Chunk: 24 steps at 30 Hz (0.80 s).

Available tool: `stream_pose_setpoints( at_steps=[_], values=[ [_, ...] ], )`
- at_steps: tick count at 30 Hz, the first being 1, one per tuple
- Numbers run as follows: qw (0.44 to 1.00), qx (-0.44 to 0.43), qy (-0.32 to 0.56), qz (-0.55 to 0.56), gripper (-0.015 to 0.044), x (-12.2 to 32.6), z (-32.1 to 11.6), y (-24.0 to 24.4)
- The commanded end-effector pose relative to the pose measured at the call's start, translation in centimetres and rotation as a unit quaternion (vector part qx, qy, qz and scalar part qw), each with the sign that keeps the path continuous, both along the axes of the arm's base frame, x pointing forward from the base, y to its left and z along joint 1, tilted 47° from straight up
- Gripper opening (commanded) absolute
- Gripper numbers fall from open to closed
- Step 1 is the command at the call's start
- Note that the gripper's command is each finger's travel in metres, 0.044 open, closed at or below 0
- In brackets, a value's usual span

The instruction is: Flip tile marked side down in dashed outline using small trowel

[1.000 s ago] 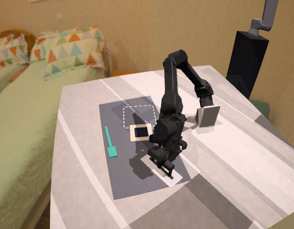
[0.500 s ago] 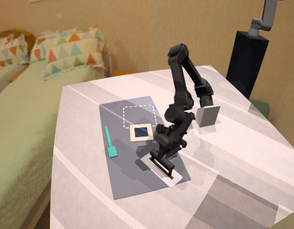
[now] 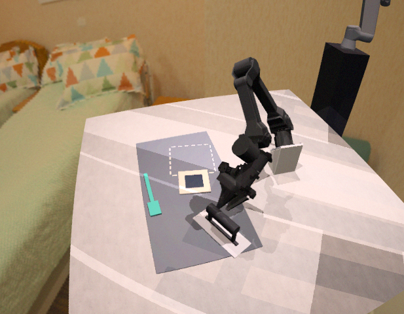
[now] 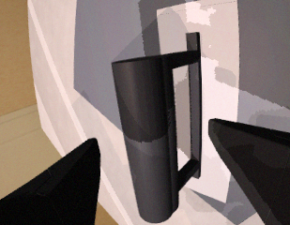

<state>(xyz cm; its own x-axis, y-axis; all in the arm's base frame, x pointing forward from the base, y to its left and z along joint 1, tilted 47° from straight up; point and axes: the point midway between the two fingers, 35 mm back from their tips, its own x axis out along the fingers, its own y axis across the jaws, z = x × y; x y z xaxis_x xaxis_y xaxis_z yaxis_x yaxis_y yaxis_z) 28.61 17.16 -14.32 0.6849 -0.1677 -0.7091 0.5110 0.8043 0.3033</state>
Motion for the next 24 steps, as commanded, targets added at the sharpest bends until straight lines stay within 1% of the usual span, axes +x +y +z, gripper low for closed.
stream_pose_setpoints(
  at_steps=[1, 24],
  values=[
    [1.0, 0.001, 0.0, 0.001, 0.03, 0.5, -0.4, 0.0],
    [1.0, 0.005, -0.003, 0.005, 0.03, 3.0, -3.1, -0.6]
  ],
)
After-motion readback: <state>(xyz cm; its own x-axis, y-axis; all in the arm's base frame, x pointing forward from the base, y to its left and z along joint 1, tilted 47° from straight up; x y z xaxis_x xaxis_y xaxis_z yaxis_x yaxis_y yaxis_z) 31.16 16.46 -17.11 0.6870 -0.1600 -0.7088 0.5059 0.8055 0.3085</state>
